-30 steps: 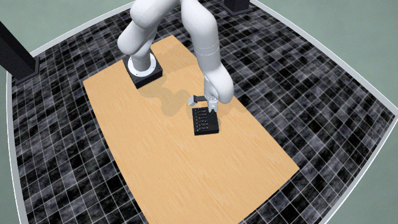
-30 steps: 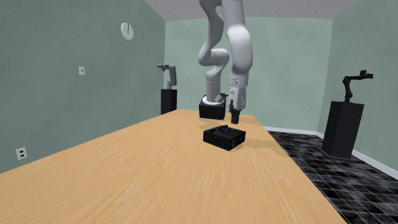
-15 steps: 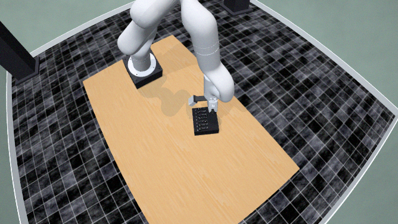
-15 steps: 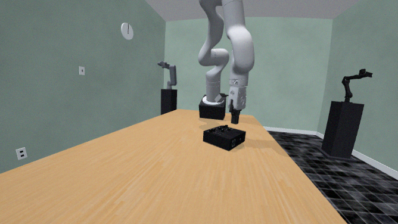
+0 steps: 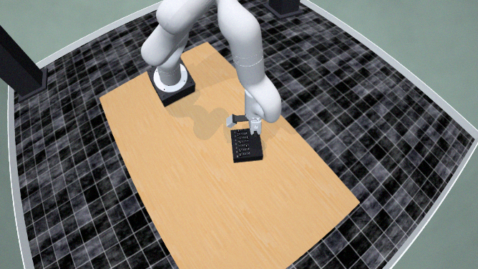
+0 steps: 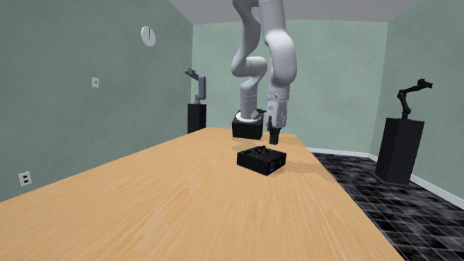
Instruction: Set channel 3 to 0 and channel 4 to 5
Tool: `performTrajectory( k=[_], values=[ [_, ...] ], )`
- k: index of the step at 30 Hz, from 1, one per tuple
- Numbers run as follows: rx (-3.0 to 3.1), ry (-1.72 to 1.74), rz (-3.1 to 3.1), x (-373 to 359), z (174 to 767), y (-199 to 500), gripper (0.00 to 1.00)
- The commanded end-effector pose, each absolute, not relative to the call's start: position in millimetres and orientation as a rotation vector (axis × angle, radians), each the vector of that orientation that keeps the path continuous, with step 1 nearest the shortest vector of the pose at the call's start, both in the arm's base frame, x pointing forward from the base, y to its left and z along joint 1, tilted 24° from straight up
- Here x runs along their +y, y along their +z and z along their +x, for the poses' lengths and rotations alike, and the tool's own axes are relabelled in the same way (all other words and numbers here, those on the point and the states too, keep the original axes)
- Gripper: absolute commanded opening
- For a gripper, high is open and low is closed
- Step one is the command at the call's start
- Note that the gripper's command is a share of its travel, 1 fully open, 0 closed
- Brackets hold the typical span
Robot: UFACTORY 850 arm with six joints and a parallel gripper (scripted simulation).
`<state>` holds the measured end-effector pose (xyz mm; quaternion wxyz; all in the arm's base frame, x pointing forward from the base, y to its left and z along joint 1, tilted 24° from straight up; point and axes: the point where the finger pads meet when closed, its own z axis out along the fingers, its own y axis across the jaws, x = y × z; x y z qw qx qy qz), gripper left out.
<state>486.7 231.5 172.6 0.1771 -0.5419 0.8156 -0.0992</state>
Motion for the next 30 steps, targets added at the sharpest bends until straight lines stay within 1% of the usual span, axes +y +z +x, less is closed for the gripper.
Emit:
performTrajectory(
  k=[1, 30],
  values=[
    [2.307, -0.281, -1.533, 232, 487, 173, 0.00],
    [2.306, -0.282, -1.532, 232, 493, 157, 0.00]
  ],
)
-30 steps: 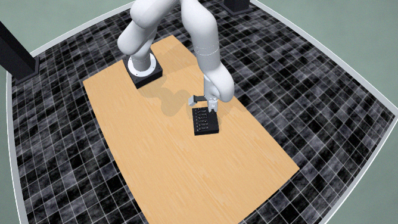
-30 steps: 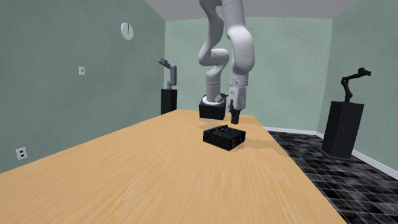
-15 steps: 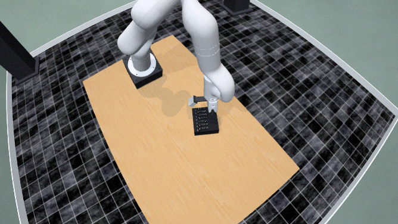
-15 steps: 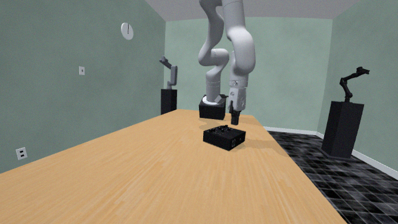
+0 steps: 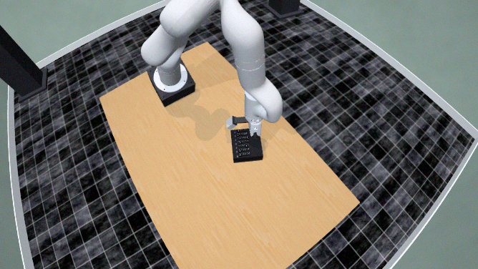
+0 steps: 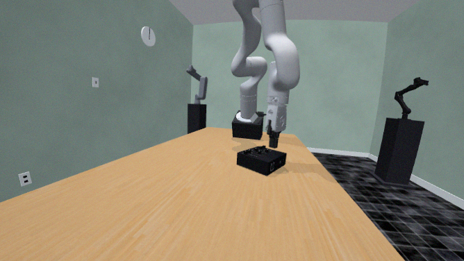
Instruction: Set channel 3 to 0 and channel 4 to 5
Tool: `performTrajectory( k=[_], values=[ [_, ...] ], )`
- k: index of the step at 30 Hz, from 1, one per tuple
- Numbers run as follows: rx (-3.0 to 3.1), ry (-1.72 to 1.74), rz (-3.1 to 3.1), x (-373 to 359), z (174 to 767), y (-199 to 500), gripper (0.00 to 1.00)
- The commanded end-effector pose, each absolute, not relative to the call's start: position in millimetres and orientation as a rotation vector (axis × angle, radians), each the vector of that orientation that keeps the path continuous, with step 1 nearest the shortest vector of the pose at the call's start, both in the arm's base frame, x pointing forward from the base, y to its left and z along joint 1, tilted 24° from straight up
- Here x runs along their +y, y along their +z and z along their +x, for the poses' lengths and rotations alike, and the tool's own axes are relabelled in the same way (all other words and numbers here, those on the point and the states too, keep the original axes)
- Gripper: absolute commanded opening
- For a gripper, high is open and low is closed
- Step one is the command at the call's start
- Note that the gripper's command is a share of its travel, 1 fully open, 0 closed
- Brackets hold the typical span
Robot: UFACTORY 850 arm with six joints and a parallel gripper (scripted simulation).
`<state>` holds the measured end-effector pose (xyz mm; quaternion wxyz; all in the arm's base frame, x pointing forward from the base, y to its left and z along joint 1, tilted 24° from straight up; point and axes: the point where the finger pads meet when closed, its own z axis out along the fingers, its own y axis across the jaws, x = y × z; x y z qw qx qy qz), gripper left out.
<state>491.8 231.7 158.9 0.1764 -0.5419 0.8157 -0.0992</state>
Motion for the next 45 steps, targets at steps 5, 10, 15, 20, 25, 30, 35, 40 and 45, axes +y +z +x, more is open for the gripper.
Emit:
performTrajectory(
  k=[5, 10, 15, 20, 25, 30, 35, 40, 45],
  values=[
    [2.306, -0.281, -1.532, 232.1, 494.2, 154.3, 0.00],
    [2.306, -0.282, -1.532, 232.2, 495.0, 152.2, 0.00],
    [2.306, -0.282, -1.532, 232.2, 495.6, 150.5, 0.00],
    [2.306, -0.281, -1.532, 232.2, 495.9, 149.7, 0.00],
    [2.306, -0.281, -1.532, 232.2, 495.9, 149.6, 0.00],
    [2.306, -0.281, -1.532, 232.2, 495.9, 149.6, 0.00],
    [2.306, -0.281, -1.532, 232.2, 495.9, 149.6, 0.00],
    [2.306, -0.281, -1.532, 232.2, 495.9, 149.6, 0.00],
    [2.306, -0.281, -1.532, 232.2, 495.9, 149.6, 0.00]
  ],
)
